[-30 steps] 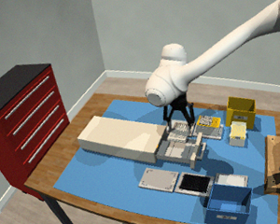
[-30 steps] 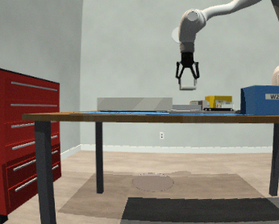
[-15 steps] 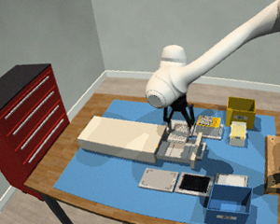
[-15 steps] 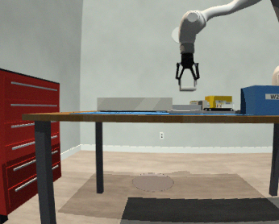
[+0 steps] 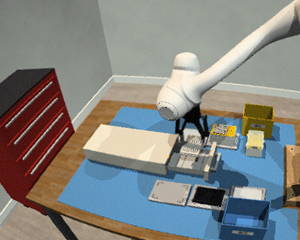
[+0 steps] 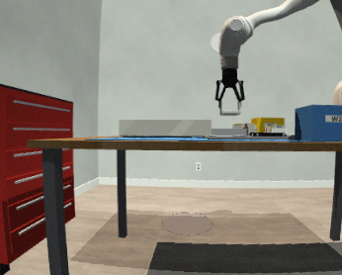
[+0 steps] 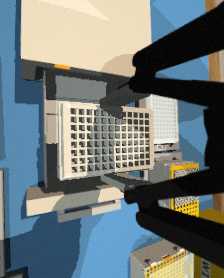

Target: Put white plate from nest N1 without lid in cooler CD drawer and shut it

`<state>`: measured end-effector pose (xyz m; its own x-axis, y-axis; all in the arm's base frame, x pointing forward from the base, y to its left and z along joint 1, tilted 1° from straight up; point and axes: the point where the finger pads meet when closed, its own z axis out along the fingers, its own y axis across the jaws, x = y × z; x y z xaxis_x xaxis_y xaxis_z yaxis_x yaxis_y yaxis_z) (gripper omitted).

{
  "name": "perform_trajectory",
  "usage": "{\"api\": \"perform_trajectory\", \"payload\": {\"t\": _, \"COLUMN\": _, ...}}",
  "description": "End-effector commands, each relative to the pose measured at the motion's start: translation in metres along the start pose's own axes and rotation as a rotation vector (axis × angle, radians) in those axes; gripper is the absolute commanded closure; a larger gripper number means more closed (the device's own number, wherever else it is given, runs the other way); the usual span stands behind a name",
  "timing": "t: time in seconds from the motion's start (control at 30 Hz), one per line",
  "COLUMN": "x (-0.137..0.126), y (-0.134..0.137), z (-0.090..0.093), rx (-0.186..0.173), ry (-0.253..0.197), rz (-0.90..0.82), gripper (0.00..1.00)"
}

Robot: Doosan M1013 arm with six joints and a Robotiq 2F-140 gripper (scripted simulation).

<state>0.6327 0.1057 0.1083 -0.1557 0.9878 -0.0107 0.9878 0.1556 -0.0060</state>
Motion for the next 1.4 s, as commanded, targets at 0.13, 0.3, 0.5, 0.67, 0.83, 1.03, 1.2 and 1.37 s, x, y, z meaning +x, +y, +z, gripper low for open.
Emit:
{"api": "perform_trajectory", "payload": {"t": 0.13, "x": 0.000, "y": 0.000, "z": 0.006, "rx": 0.000, "ry": 0.000, "rz": 0.000, "gripper": 1.00}}
{"api": "perform_trajectory", "payload": {"t": 0.3, "x": 0.000, "y": 0.000, "z": 0.012, "rx": 0.000, "ry": 0.000, "rz": 0.000, "gripper": 1.00}}
{"api": "perform_trajectory", "payload": {"t": 0.5, "x": 0.000, "y": 0.000, "z": 0.020, "rx": 0.000, "ry": 0.000, "rz": 0.000, "gripper": 1.00}}
{"api": "perform_trajectory", "payload": {"t": 0.67, "x": 0.000, "y": 0.000, "z": 0.024, "rx": 0.000, "ry": 0.000, "rz": 0.000, "gripper": 1.00}}
{"api": "perform_trajectory", "payload": {"t": 0.83, "x": 0.000, "y": 0.000, "z": 0.031, "rx": 0.000, "ry": 0.000, "rz": 0.000, "gripper": 1.00}}
{"api": "perform_trajectory", "payload": {"t": 1.03, "x": 0.000, "y": 0.000, "z": 0.039, "rx": 0.000, "ry": 0.000, "rz": 0.000, "gripper": 1.00}}
{"api": "perform_trajectory", "payload": {"t": 1.2, "x": 0.000, "y": 0.000, "z": 0.044, "rx": 0.000, "ry": 0.000, "rz": 0.000, "gripper": 1.00}}
{"api": "perform_trajectory", "payload": {"t": 1.37, "x": 0.000, "y": 0.000, "z": 0.050, "rx": 0.000, "ry": 0.000, "rz": 0.000, "gripper": 1.00}}
